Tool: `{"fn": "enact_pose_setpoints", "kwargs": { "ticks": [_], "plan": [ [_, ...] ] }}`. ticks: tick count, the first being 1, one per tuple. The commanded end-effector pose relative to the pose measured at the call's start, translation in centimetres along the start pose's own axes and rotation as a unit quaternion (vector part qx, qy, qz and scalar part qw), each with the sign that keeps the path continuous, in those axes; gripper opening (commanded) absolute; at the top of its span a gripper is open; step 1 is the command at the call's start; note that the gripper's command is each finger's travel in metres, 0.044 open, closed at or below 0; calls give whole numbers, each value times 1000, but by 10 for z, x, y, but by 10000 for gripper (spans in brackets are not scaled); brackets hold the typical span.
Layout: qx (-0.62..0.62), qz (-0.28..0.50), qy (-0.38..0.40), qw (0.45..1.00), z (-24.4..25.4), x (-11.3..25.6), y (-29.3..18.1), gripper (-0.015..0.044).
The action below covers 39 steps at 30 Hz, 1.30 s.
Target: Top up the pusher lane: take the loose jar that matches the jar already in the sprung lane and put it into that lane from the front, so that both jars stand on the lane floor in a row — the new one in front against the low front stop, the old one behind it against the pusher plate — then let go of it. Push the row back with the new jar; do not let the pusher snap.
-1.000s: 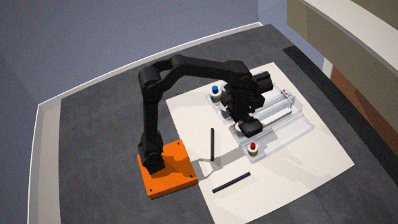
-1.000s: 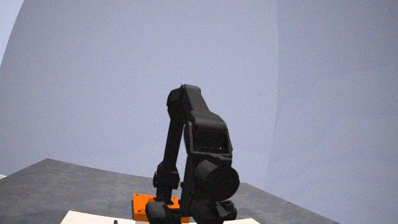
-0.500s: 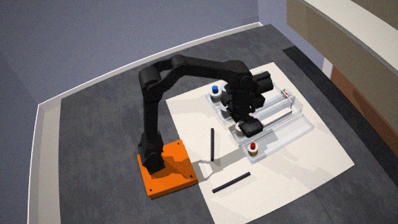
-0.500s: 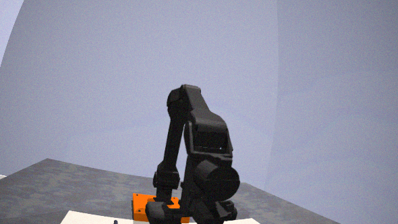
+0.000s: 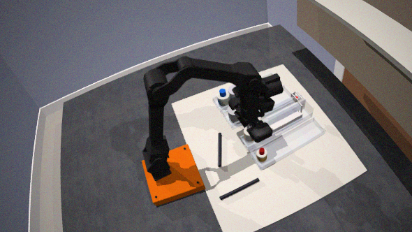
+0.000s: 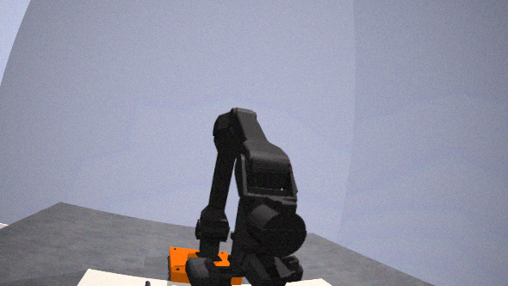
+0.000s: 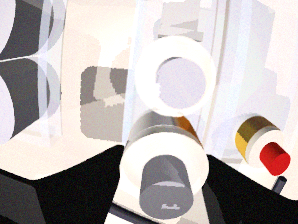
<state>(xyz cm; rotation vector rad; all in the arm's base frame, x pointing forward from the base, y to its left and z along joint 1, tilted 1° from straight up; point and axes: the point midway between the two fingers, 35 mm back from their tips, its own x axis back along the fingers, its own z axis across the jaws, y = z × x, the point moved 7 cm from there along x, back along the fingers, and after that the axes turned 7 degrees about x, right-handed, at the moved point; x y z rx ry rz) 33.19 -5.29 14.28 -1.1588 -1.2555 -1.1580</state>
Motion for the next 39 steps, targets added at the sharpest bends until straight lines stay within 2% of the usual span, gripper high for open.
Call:
{"fn": "enact_pose_setpoints", "kwargs": {
  "ticks": [1,39],
  "plan": [
    [-1,-14,-4,1000,-1,3,6,0],
    [-1,-14,-4,1000,-1,-1,9,0]
  ]
}}
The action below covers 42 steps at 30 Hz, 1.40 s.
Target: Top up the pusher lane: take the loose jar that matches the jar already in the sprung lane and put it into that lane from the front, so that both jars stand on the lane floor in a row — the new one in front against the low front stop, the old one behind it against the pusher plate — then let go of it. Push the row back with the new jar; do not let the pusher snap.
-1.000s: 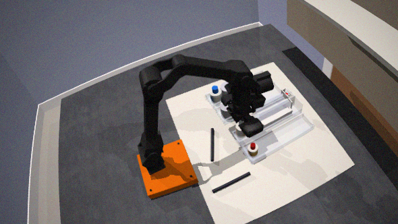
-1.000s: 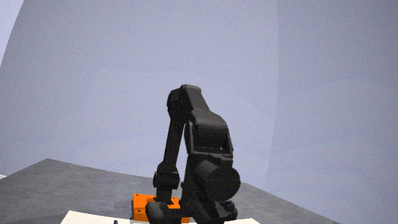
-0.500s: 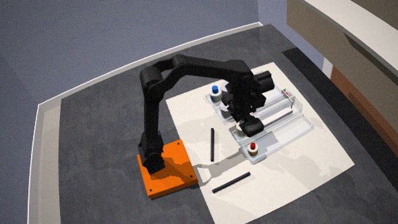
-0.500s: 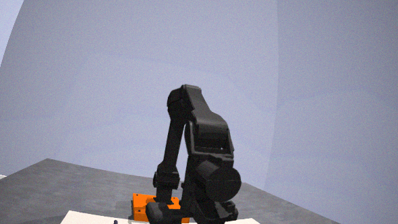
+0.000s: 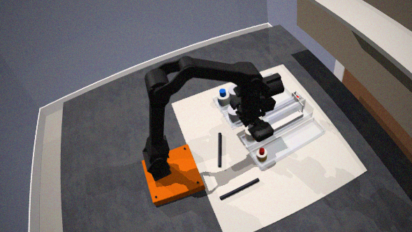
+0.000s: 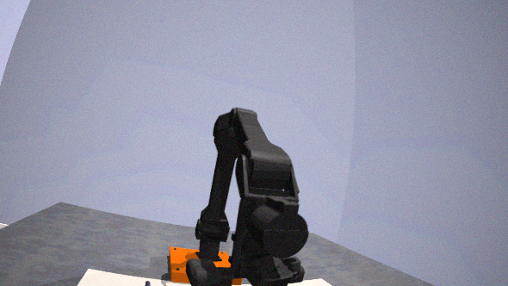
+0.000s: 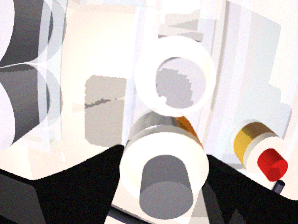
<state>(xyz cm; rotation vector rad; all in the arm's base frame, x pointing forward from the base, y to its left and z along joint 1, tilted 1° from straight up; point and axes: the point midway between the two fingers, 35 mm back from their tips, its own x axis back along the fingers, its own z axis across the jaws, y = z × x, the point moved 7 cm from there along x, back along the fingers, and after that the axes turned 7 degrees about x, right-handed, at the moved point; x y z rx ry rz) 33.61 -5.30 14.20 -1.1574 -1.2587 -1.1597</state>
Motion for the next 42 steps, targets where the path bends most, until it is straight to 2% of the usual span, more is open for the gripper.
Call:
{"fn": "enact_pose_setpoints", "kwargs": {
  "ticks": [1,42],
  "plan": [
    [-1,-12,-3,1000,-1,-1,5,0],
    [-1,-12,-3,1000,-1,-13,4,0]
  ]
}}
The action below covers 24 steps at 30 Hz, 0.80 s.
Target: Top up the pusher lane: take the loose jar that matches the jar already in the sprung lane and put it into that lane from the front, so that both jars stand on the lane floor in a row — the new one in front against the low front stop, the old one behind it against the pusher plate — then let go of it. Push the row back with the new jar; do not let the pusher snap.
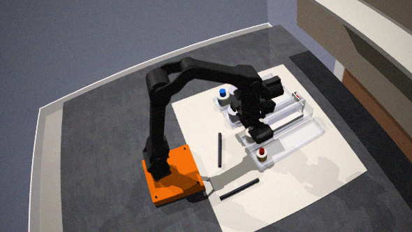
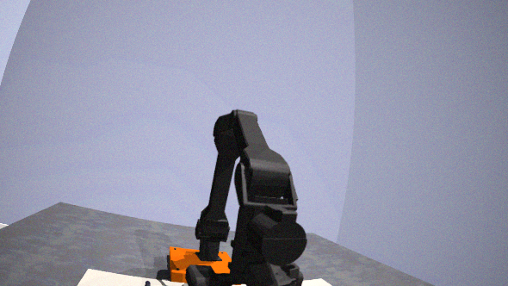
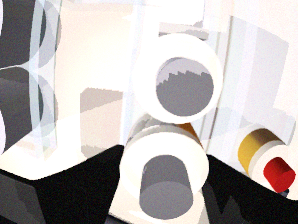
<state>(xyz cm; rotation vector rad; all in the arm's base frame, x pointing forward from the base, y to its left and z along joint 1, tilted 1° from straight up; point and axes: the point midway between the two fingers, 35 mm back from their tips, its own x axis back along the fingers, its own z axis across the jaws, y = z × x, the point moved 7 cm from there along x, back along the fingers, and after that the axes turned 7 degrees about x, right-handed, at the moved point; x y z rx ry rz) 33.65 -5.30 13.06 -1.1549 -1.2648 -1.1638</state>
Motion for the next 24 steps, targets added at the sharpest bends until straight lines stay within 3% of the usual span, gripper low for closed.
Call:
{"fn": "enact_pose_setpoints", "kwargs": {
  "ticks": [1,24],
  "plan": [
    [-1,-9,-3,1000,-1,-2,3,0],
    [-1,-9,-3,1000,-1,-9,2,0]
  ]
}}
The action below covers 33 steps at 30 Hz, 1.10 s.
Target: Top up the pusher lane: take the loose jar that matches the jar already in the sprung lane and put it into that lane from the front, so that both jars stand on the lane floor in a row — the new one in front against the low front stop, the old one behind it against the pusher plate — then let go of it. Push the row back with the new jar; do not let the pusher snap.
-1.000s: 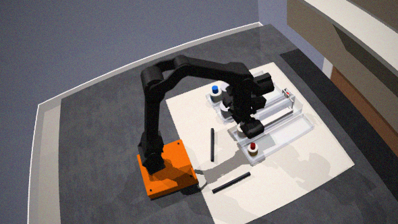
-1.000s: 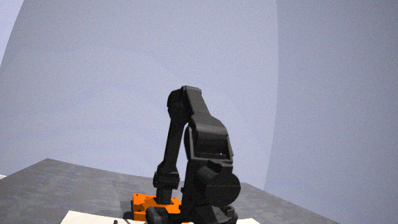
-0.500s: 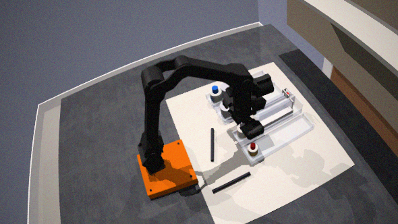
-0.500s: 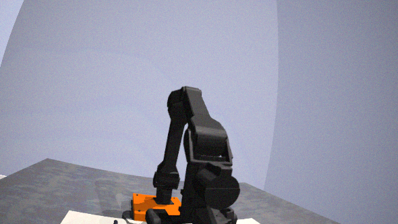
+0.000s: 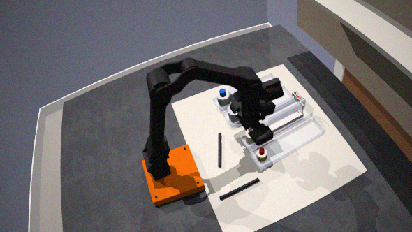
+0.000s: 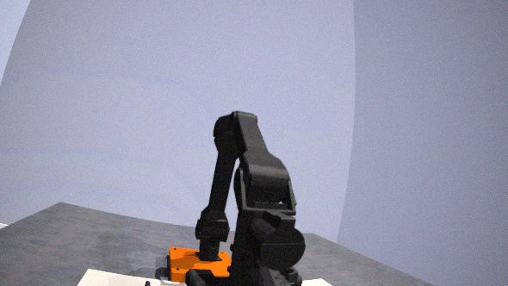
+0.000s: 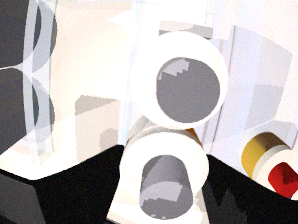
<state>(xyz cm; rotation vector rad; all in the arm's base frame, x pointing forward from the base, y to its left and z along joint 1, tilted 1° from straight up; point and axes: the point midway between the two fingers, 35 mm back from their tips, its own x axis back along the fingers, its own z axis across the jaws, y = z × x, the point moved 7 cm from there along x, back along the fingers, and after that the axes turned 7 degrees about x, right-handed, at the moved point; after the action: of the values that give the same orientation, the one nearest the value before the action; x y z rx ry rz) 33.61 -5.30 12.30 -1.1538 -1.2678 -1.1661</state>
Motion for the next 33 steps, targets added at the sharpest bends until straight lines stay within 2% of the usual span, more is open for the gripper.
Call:
{"fn": "enact_pose_setpoints", "kwargs": {
  "ticks": [1,33],
  "plan": [
    [-1,-7,-2,1000,-1,-2,3,0],
    [-1,-7,-2,1000,0,-5,-1,0]
  ]
}}
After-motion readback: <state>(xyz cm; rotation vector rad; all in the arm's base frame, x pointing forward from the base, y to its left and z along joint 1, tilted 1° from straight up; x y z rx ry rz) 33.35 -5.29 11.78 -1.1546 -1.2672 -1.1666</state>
